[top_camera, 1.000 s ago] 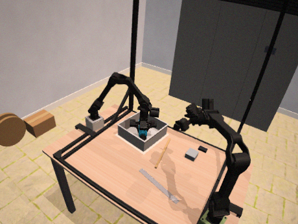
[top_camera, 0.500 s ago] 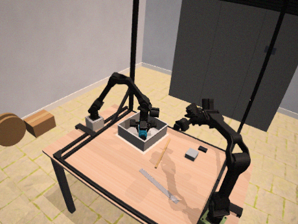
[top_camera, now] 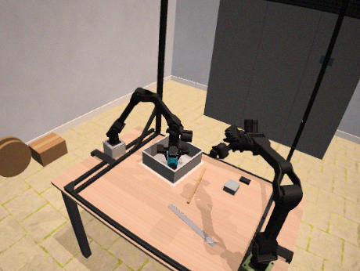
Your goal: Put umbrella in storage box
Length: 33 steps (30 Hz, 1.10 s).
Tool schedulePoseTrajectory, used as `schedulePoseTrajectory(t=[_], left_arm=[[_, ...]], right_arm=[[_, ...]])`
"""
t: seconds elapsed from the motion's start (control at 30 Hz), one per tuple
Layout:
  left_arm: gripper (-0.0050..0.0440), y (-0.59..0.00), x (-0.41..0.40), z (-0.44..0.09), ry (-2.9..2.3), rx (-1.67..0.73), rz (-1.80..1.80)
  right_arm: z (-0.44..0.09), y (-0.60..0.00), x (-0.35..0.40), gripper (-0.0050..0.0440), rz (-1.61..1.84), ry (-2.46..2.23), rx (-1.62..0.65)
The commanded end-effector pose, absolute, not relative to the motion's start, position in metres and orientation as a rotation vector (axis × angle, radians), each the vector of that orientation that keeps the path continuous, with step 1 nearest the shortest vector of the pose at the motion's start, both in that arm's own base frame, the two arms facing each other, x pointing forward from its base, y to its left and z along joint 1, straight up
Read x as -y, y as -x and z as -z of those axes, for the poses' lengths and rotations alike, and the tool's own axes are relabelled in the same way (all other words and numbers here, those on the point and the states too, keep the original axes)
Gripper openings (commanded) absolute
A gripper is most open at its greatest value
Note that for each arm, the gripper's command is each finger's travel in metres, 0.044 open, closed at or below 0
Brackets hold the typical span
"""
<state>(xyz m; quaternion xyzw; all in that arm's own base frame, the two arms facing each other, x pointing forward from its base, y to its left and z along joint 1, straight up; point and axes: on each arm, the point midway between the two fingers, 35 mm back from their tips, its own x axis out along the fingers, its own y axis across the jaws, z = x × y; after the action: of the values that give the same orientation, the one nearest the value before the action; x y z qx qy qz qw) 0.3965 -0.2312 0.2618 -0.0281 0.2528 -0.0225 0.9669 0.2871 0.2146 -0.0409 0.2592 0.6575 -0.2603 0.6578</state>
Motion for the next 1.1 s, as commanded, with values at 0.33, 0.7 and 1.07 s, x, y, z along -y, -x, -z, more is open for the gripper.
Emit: schedulePoseTrajectory(t=[0.33, 0.7, 1.07], left_arm=[[0.04, -0.3965, 0.2305, -0.2613, 0.052, -0.512, 0.045], [0.04, -0.3965, 0.2305, -0.2613, 0.052, -0.512, 0.045], [0.04, -0.3965, 0.2305, -0.2613, 0.052, -0.512, 0.045]], right_arm=[[0.0408, -0.287, -0.2152, 0.0302, 0.589, -0.589, -1.489], [0.0408, -0.287, -0.2152, 0.0305, 0.589, -0.589, -1.489], [0.0408, -0.287, -0.2152, 0.0307, 0.589, -0.589, -1.489]])
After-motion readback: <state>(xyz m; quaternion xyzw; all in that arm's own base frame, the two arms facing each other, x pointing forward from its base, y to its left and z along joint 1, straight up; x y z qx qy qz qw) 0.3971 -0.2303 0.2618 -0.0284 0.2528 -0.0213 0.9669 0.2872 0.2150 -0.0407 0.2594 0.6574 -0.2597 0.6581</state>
